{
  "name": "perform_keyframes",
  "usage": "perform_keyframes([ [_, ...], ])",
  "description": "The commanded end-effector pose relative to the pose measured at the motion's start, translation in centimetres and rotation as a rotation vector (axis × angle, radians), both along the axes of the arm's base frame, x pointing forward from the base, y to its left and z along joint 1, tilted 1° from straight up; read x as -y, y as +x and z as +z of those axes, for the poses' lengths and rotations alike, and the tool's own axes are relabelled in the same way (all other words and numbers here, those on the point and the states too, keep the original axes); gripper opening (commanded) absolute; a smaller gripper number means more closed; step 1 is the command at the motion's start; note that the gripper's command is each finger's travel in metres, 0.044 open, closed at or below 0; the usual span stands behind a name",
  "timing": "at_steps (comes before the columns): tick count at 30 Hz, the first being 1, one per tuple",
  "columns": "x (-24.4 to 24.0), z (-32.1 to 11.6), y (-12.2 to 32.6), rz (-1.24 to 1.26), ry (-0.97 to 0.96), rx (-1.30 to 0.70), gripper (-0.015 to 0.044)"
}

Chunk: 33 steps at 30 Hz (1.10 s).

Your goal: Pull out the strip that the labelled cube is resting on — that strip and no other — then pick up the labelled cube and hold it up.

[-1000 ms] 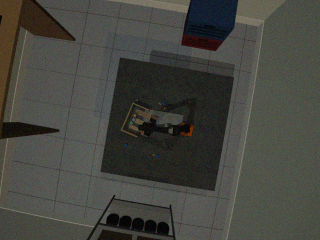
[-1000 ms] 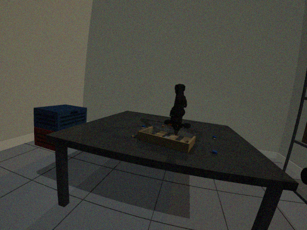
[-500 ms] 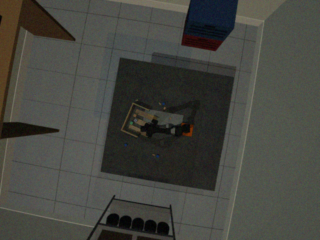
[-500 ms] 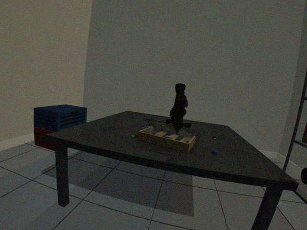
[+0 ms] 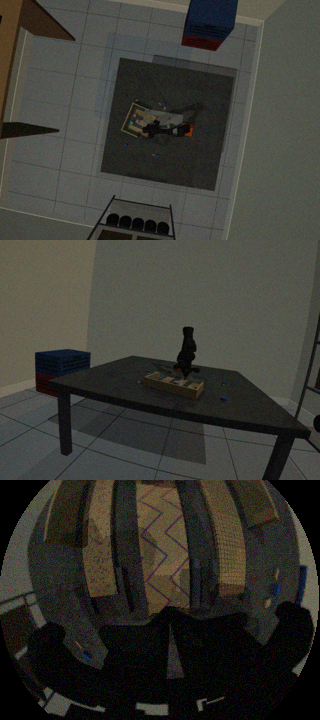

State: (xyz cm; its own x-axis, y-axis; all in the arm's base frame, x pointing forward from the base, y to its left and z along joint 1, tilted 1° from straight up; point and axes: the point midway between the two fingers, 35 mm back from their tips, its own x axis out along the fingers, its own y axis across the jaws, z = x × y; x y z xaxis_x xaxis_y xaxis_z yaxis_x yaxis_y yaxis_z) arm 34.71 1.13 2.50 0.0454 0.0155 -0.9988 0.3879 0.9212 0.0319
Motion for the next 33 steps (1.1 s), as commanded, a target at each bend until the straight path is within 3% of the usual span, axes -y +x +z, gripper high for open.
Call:
perform_keyframes([
  [1, -0.4, -0.5, -1.2, 0.001, 0.003, -0.02, 0.0],
  [33, -2.3, -0.7, -5.6, 0.001, 0.004, -0.024, 0.0],
])
